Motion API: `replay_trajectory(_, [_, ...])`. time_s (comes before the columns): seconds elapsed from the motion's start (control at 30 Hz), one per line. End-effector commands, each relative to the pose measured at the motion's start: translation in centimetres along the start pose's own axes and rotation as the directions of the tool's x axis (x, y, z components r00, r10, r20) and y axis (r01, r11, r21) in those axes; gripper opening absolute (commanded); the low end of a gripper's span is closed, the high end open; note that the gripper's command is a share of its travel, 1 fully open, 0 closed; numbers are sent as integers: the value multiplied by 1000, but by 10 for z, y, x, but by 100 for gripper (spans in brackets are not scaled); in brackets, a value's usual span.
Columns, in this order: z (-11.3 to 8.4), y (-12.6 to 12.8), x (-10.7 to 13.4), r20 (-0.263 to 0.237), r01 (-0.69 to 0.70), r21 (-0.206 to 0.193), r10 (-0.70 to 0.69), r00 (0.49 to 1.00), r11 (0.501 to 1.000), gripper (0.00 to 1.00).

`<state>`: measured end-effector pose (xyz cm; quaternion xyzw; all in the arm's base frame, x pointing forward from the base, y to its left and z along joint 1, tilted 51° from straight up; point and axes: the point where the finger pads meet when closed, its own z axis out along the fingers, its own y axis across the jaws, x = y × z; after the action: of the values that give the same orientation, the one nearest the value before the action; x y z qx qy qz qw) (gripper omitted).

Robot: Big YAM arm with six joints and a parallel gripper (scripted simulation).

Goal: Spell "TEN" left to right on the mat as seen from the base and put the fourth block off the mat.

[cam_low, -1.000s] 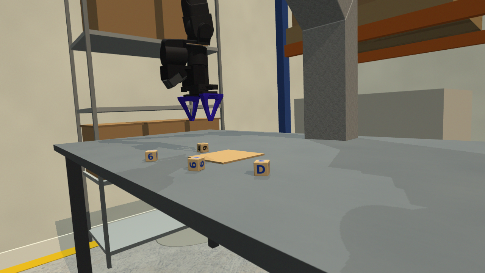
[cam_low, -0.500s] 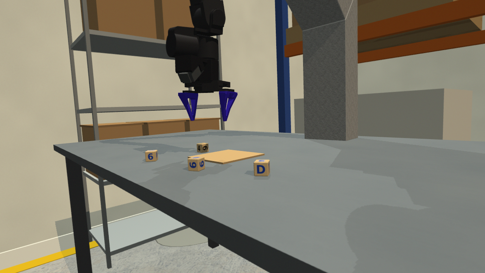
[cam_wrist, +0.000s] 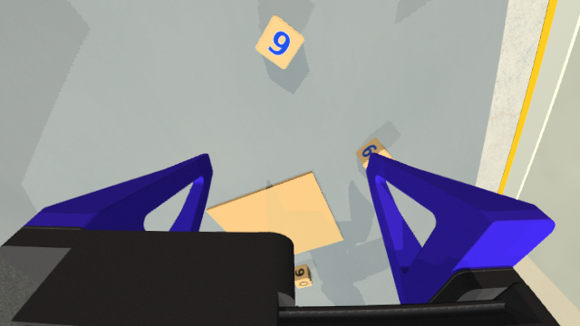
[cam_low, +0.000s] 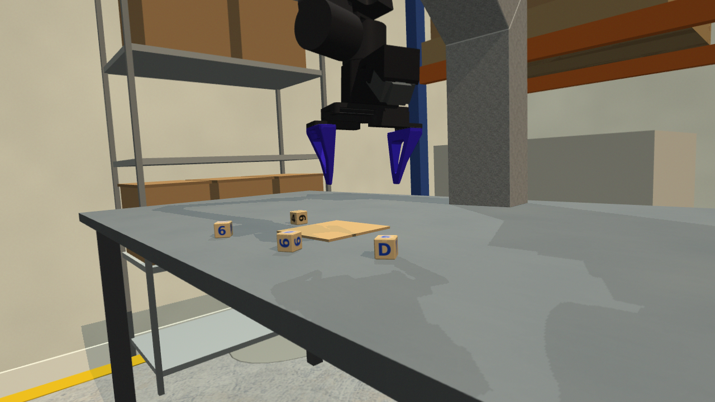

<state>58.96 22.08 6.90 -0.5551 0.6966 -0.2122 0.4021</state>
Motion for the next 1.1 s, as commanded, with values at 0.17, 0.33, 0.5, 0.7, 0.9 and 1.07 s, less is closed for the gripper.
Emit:
replay_trajectory(0.17, [3,11,-60,30,500,-6,-500,865,866,100])
replay_trajectory(0.33, [6,3,-49,38,676,-22,-675,737,737,100])
replay_trajectory(0.5, [2,7,-61,47,827,-38,-825,563,561,60])
replay_trajectory(0.7, [0,6,-61,47,827,-34,-825,563,562,60])
replay_trajectory(0.9, [0,6,-60,47,827,-34,-825,563,562,60])
replay_trajectory(1.07, [0,6,-60,47,827,-34,-825,563,562,60])
